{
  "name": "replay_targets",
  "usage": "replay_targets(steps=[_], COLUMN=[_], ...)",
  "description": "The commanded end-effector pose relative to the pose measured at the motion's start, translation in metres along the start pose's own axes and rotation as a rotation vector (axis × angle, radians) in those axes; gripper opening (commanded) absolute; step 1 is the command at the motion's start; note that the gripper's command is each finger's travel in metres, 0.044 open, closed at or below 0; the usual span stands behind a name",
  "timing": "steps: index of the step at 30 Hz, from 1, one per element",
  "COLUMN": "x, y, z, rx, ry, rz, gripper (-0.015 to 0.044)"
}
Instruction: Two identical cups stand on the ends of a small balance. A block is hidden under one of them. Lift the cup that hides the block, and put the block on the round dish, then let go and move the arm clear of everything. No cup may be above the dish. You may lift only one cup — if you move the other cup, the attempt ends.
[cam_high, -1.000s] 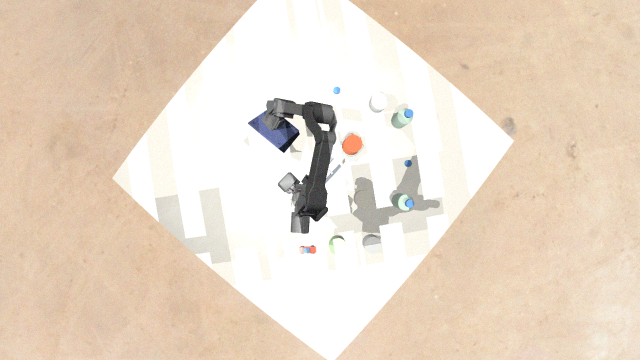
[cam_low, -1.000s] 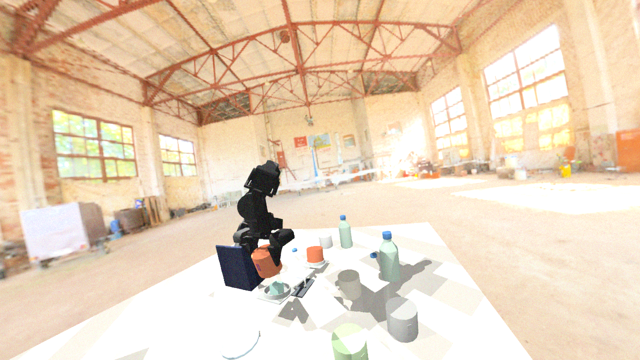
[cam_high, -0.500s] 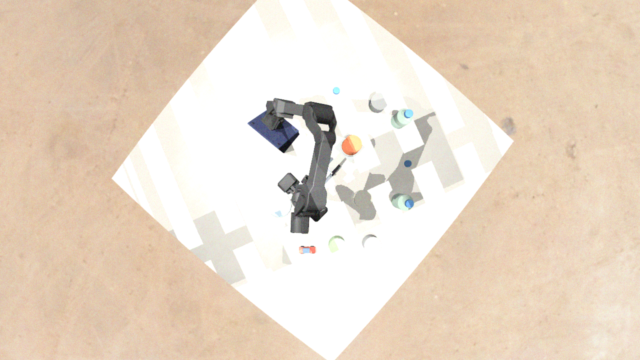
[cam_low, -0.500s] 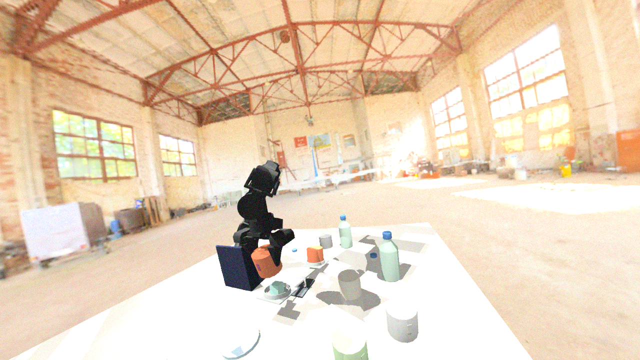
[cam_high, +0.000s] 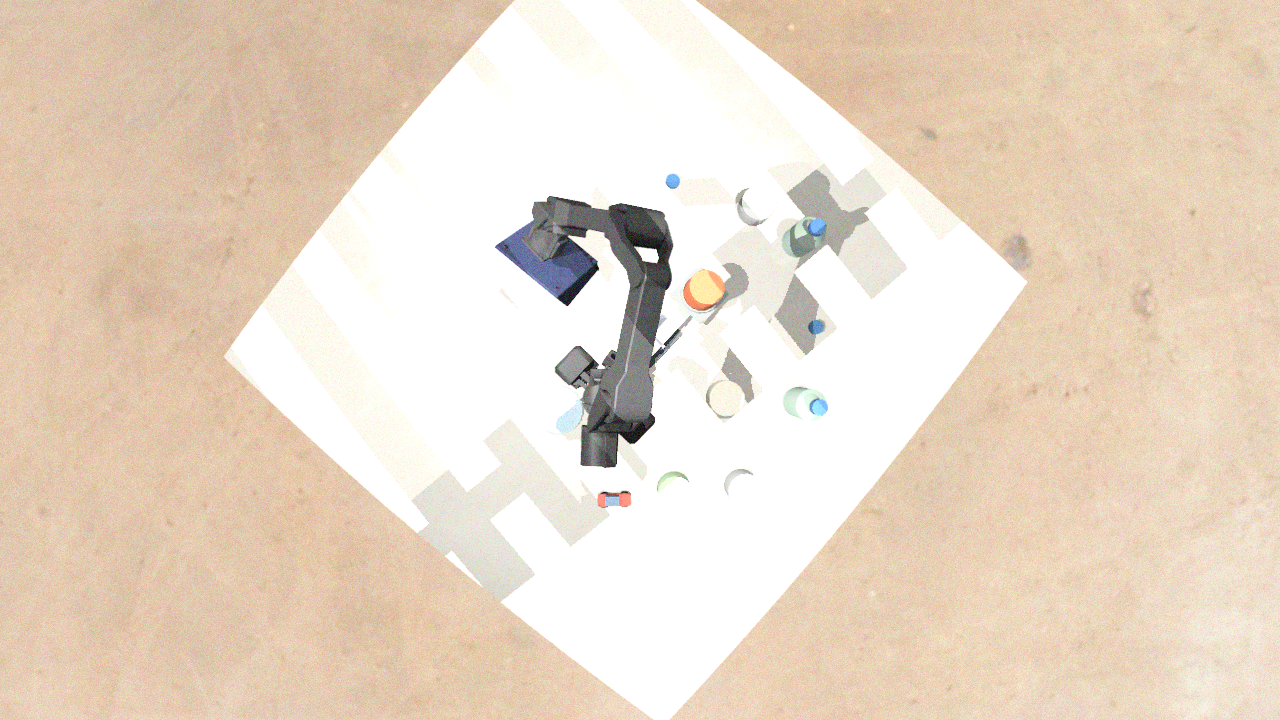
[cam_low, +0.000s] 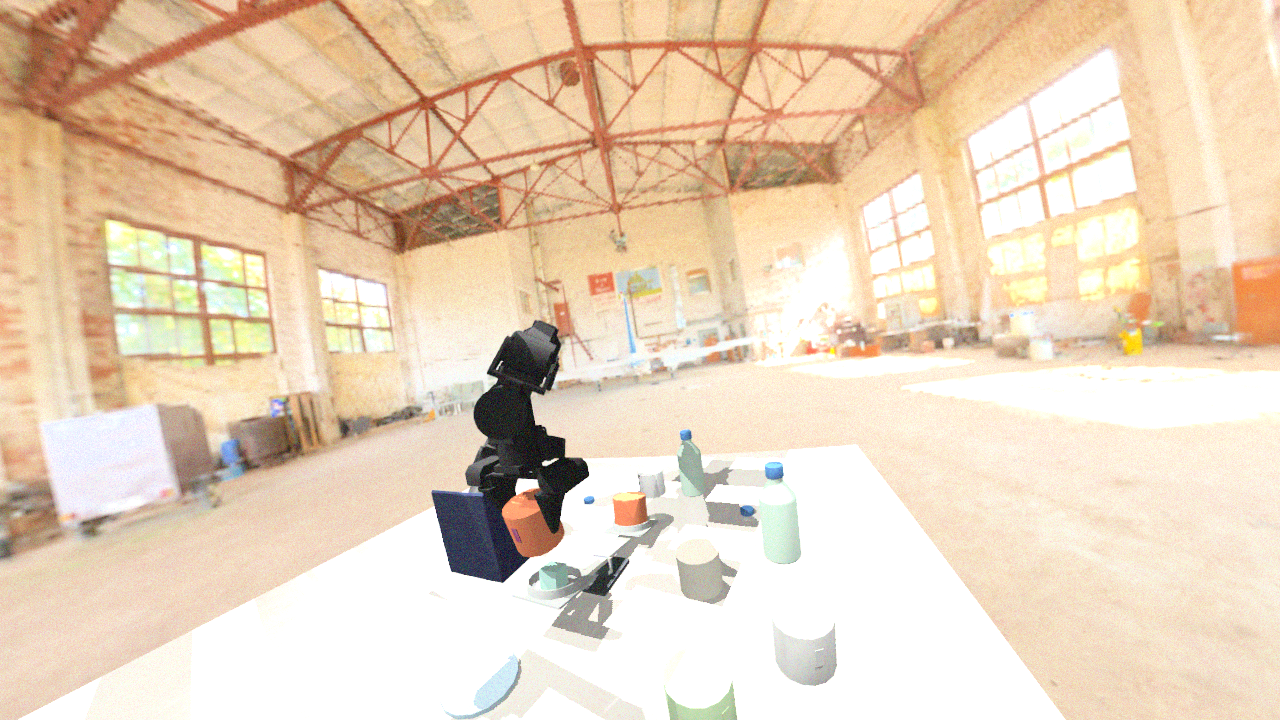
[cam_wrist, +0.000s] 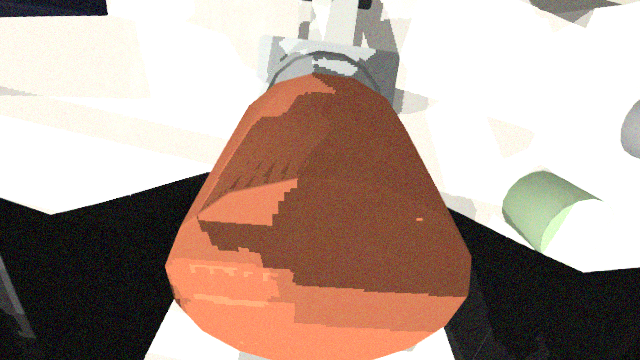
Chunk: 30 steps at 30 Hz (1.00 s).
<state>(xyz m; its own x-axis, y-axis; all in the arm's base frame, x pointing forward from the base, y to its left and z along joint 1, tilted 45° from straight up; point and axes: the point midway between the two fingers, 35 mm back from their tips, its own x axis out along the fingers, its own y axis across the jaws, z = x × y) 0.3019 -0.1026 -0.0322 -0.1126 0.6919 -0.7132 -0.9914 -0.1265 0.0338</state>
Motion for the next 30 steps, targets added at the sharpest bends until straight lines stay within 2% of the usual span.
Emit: replay_targets(steps=[1,30], x=[0.003,0.065], y=[0.007,0.115], z=[-0.013,-0.141], rx=[0.001,0.002], ry=[0.004,0.025], rz=[0.0,0.001], gripper=[0.0,0.0])
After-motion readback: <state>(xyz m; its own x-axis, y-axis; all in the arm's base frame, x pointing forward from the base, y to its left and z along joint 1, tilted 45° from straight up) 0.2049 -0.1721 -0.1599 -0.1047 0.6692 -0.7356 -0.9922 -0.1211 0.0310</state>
